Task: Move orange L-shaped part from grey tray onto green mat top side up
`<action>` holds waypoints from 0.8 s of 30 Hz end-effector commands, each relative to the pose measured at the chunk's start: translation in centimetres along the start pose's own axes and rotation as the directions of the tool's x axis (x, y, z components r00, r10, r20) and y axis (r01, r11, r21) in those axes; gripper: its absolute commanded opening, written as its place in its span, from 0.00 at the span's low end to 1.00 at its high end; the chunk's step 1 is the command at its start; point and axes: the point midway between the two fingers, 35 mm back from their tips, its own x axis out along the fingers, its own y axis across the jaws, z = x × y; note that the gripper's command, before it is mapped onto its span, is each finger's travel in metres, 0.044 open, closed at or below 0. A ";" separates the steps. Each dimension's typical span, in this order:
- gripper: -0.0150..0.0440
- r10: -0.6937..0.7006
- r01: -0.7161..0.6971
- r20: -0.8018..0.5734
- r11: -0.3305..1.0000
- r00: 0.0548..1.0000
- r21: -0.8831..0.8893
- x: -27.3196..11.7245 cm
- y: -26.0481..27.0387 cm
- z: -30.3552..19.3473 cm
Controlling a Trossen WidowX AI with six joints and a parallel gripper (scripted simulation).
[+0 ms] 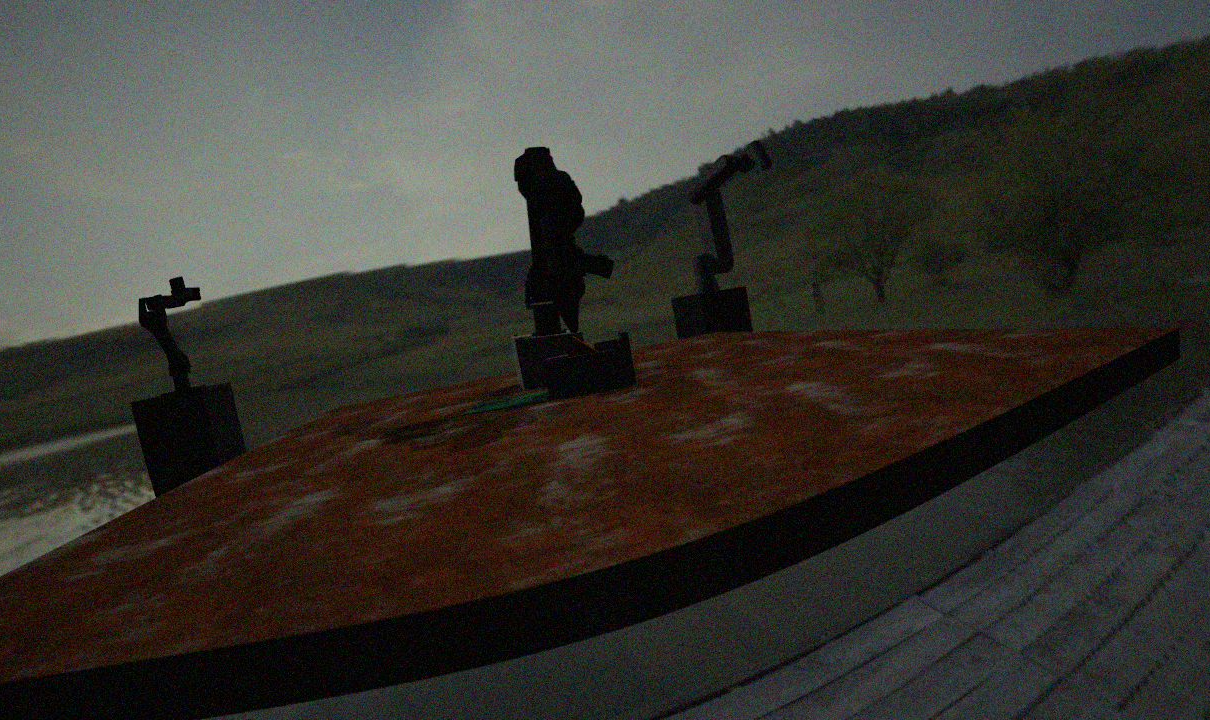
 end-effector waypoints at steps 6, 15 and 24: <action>0.73 0.004 -0.004 0.002 1.000 1.000 -0.003 1.6 0.1 0.0; 0.73 0.004 -0.004 0.002 1.000 1.000 -0.003 3.0 0.1 0.0; 0.64 0.002 -0.002 0.000 1.000 1.000 -0.008 3.5 0.1 0.0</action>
